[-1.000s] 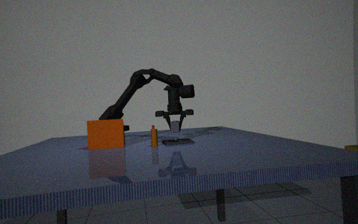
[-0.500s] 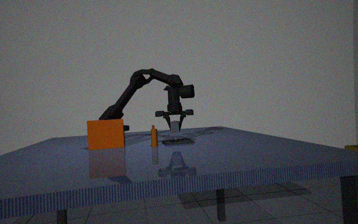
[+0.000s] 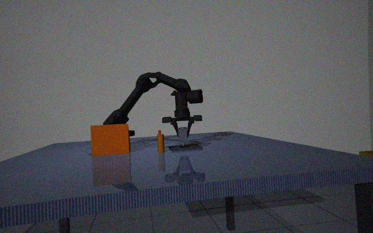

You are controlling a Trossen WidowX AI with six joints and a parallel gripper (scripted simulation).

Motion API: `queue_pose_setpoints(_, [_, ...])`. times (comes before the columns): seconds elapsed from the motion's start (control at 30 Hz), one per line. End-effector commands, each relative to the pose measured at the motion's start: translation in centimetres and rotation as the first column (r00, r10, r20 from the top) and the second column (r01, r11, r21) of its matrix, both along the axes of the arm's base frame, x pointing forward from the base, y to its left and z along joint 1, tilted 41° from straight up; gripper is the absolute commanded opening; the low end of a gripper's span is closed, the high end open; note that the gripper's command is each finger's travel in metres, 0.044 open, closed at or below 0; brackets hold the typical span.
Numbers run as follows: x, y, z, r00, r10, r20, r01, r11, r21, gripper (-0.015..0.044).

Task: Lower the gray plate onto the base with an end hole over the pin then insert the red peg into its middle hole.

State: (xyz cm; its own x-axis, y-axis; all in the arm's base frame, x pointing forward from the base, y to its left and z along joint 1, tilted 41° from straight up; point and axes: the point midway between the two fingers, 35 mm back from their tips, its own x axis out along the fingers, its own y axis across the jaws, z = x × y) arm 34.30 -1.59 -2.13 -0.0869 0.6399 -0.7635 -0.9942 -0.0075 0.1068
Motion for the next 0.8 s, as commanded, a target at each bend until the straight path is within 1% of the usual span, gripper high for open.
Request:
queue_pose_setpoints(0.0, [-0.3,0.6,-0.7,1.0,-0.003,-0.012,0.003,1.0,0.004,0.0])
queue_pose_setpoints(0.63, [-0.6,2.1,-2.4,1.0,-0.003,-0.012,0.003,1.0,0.005,0.0])
queue_pose_setpoints(0.77, [-0.3,1.8,-2.2,1.0,0.003,-0.003,-0.003,1.0,-0.001,0.0])
